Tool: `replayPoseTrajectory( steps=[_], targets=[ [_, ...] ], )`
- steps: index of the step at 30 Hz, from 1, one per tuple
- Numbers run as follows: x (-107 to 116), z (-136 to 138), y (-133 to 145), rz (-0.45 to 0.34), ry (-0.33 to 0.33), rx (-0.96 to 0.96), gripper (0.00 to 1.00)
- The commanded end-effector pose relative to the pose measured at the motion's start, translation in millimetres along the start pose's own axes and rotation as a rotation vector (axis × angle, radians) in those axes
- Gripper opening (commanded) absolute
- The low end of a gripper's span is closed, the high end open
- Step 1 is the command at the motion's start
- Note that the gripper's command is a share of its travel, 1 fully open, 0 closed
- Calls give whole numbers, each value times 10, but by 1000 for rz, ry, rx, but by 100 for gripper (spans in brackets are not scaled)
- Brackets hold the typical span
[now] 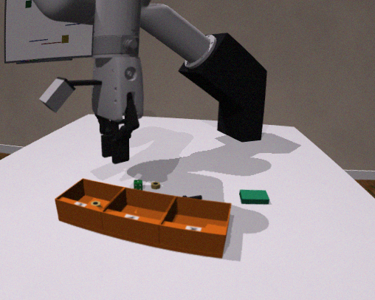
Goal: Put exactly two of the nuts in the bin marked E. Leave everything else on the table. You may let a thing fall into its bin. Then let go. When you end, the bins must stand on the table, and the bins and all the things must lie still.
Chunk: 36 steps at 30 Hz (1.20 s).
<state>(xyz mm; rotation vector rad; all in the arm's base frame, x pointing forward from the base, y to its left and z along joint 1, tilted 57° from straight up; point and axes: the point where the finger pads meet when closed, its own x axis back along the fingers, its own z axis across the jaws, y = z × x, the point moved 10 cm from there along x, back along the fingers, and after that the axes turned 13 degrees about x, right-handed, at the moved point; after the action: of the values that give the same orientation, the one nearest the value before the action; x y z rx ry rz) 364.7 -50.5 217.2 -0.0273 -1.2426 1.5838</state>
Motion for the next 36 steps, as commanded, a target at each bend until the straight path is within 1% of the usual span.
replayPoseTrajectory(
  steps=[1, 16, 23, 25, 32, 36],
  targets=[
    [5, -2, -5, 1, -1, -1, 30],
    [5, -3, -6, 1, -1, 0, 30],
    [-275, -3, -6, 1, -1, 0, 30],
    [-275, -3, -6, 1, -1, 0, 30],
    [-555, -7, -10, 1, -1, 0, 30],
    [-559, -8, -11, 1, -1, 0, 30]
  ],
)
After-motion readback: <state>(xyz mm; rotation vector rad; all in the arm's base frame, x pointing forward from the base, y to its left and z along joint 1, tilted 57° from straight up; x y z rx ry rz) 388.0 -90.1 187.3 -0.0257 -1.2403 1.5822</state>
